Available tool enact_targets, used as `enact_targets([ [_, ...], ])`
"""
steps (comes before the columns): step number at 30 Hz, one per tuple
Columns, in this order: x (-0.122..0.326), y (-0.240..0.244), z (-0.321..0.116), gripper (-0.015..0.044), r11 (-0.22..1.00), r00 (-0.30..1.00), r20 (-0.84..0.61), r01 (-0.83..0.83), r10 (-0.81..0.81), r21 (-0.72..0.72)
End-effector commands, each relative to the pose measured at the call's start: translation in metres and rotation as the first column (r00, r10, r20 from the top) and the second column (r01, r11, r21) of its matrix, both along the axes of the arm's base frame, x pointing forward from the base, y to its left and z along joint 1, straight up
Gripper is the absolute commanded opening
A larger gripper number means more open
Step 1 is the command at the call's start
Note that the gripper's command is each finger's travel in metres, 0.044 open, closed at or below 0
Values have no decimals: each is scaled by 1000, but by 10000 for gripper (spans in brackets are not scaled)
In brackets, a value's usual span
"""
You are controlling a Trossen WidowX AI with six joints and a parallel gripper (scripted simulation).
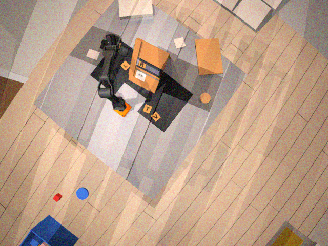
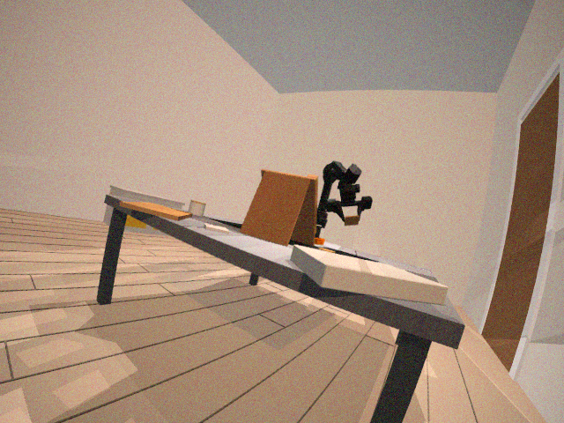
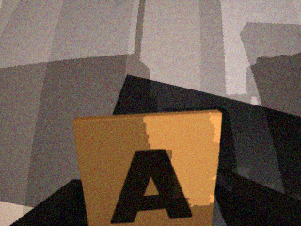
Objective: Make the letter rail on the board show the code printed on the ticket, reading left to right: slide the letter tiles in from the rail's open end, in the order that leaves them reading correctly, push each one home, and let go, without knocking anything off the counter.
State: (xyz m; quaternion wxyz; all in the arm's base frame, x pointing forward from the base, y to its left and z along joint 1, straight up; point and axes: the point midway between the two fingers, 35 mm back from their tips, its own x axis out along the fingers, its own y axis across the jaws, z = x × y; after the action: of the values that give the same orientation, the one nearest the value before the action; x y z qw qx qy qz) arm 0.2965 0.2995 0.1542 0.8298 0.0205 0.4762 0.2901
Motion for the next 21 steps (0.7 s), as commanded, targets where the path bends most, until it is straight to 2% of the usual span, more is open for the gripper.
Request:
enact_targets([
  [1,7,1,14,0,999,996,69,-49,48,9],
  [21,31,0,54,0,970,910,336,-236,243,-62],
])
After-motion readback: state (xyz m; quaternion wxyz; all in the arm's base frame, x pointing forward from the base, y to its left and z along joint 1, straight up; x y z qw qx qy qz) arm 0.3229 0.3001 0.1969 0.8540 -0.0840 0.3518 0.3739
